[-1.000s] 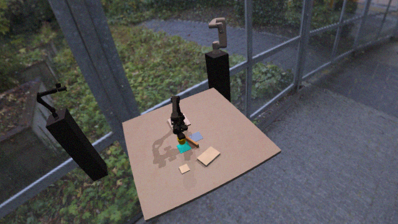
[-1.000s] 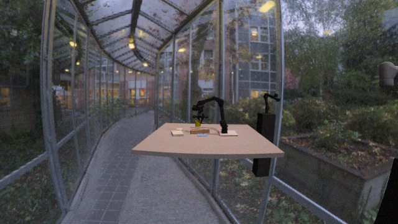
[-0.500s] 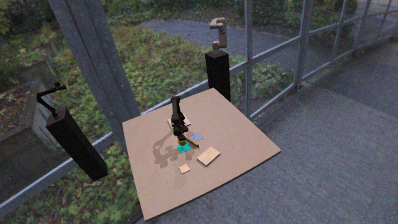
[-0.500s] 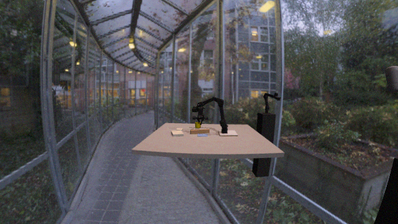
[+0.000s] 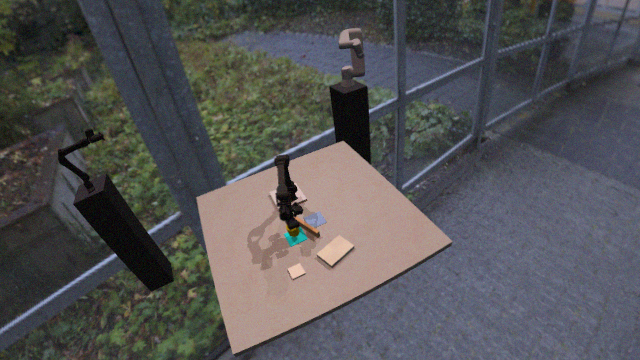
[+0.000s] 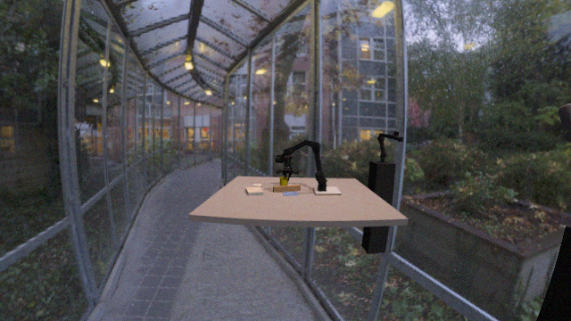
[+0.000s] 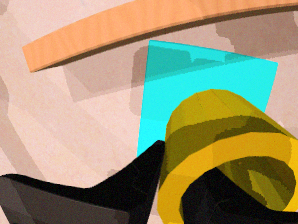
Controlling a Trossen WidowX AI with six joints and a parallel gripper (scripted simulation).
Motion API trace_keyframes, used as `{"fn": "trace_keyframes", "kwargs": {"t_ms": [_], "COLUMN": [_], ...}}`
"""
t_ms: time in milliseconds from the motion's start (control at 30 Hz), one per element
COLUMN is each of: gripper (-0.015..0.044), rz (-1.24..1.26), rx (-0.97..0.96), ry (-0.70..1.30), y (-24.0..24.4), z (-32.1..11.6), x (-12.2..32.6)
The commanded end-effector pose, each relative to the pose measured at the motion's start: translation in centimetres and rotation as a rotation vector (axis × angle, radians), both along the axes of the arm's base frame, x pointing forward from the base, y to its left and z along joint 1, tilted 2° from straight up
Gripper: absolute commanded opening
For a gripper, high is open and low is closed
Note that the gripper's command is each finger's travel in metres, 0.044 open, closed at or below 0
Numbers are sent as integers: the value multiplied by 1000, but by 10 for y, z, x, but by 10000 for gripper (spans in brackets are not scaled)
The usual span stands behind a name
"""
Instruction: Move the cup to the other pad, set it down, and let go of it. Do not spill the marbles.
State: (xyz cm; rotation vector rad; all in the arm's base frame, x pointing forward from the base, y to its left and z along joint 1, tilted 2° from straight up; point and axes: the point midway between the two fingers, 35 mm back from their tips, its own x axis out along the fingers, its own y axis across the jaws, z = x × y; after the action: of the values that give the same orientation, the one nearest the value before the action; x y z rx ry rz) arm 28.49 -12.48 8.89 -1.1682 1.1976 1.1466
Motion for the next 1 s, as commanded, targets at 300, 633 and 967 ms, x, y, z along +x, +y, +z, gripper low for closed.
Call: {"fn": "trace_keyframes", "kwargs": {"t_ms": [300, 633, 967], "gripper": [0, 0, 26], "rz": [3, 3, 3], "rx": [4, 0, 0], "ry": [-1, 1, 1], "y": [1, 1, 1], "z": [-18, -22, -22], "x": [1, 0, 0]}}
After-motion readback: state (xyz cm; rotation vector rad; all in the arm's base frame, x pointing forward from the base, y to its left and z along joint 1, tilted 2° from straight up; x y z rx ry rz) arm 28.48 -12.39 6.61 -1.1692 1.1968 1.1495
